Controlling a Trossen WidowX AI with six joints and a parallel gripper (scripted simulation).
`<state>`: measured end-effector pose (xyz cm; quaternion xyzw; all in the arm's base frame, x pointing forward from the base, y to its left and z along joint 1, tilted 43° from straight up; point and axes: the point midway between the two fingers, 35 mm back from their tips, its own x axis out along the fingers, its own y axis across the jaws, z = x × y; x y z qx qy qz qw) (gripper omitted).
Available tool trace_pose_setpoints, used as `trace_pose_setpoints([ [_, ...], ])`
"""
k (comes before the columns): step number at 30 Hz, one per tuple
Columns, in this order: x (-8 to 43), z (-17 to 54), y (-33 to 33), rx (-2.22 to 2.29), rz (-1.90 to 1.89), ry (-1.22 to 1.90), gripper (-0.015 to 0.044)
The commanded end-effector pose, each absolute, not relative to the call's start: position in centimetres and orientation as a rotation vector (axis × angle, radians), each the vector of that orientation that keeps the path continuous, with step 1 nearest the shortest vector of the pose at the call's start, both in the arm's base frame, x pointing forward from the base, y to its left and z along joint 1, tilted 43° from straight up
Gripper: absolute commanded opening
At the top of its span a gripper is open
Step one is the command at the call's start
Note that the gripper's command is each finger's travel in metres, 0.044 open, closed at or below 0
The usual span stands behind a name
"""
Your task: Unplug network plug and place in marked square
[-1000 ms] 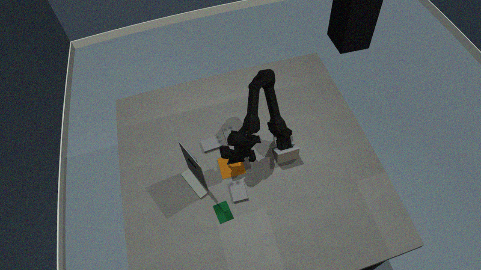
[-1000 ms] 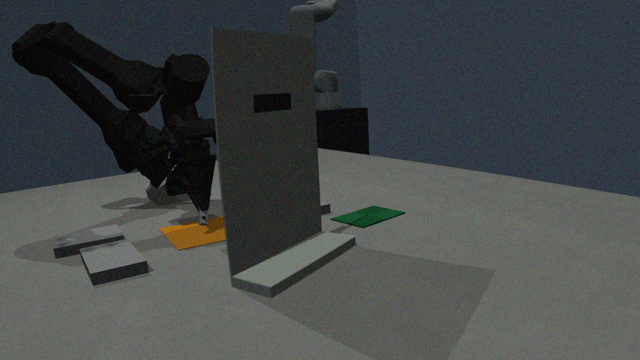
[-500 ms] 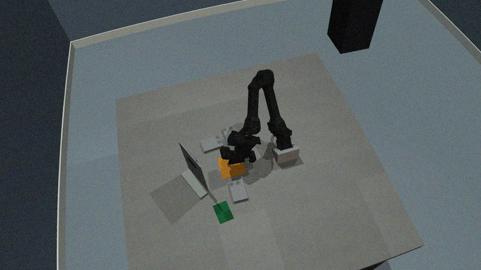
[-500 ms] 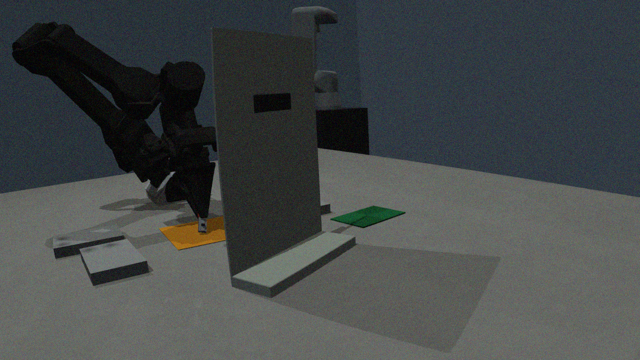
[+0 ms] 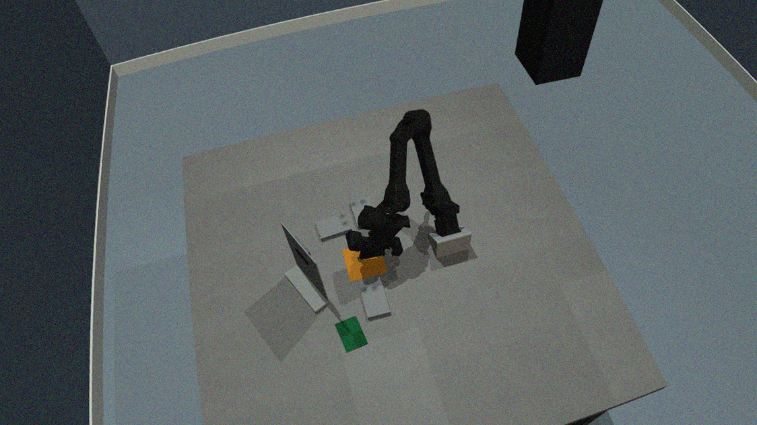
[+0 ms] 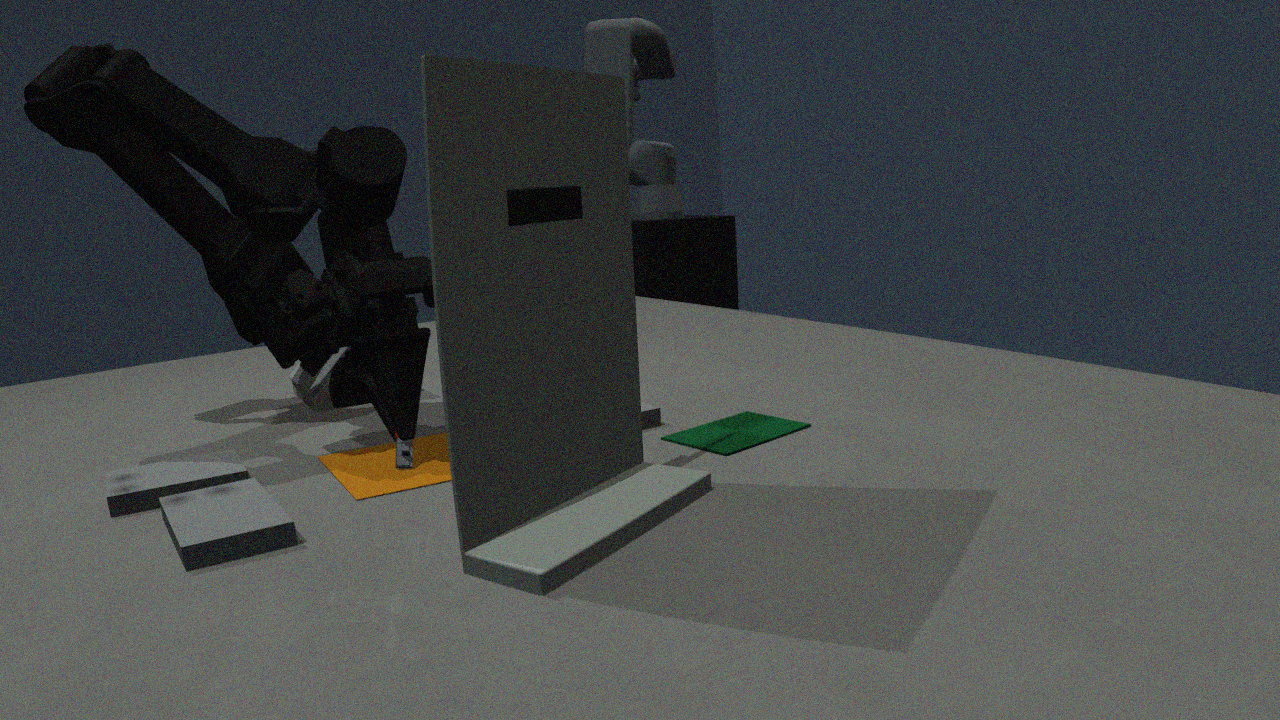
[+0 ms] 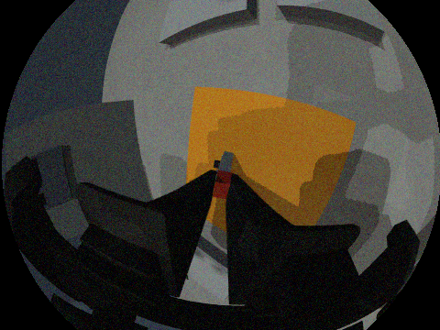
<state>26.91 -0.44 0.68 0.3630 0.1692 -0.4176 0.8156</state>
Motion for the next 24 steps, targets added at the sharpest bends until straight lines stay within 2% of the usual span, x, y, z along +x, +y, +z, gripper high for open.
trace_pose_setpoints([
  [1, 26.9, 0.7, -0.4, 0.775, -0.891, 0.360, 0.0105],
  [3, 26.9, 0.7, -0.4, 0.775, -0.891, 0.360, 0.0156],
  [24, 26.0, 1.5, 0.7, 0.776, -0.891, 0.366, 0.0156],
])
